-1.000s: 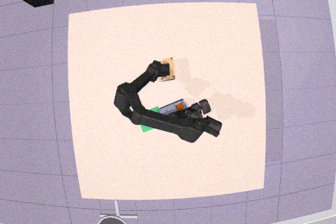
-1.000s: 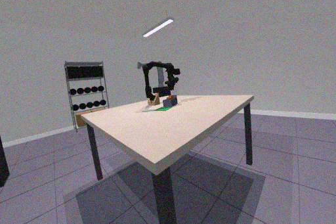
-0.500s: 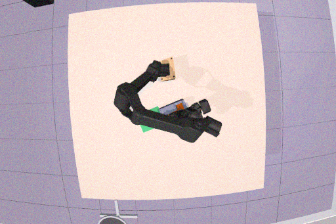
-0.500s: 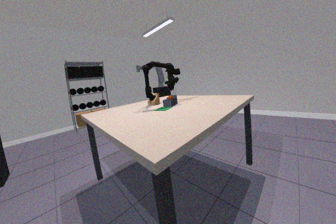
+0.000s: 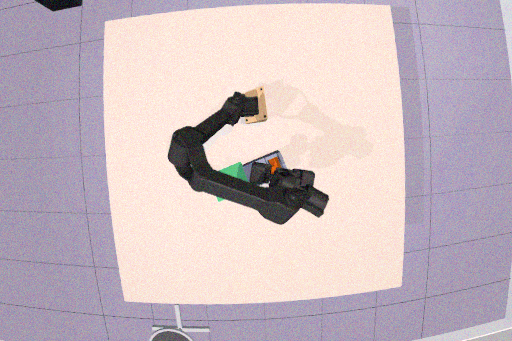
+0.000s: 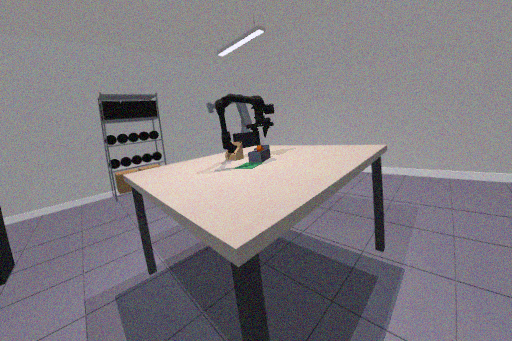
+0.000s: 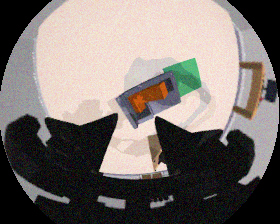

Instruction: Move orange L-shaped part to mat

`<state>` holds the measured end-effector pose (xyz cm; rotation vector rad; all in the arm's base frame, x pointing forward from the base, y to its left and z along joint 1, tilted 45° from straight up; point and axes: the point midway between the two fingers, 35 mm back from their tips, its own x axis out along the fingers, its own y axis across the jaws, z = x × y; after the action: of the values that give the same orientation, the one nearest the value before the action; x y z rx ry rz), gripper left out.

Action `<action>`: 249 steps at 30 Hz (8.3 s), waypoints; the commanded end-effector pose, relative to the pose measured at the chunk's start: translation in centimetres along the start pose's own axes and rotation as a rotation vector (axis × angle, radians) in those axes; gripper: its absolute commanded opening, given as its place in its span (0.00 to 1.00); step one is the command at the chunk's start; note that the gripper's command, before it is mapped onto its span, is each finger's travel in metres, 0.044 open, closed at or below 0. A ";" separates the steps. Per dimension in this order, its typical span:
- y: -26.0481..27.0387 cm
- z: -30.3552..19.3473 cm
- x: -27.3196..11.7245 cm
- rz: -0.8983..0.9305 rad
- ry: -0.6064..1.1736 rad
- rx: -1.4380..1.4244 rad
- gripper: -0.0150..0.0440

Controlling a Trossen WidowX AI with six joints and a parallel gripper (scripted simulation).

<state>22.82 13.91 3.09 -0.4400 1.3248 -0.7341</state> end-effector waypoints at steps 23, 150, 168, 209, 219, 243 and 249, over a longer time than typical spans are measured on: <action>-4.2 3.3 0.6 0.006 -0.008 1.015 0.73; -4.3 3.3 -1.5 0.006 -0.008 1.015 0.25; -11.5 7.0 -1.2 0.004 -0.010 1.014 0.25; -19.1 10.8 1.2 0.003 -0.014 1.015 0.25; -19.1 10.8 2.8 0.002 -0.014 1.016 0.25; -19.2 10.9 6.7 0.001 -0.016 1.017 0.25; -19.2 10.9 6.9 0.001 -0.016 1.017 0.25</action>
<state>29.41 -5.60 13.44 0.3780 0.7884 -1.2791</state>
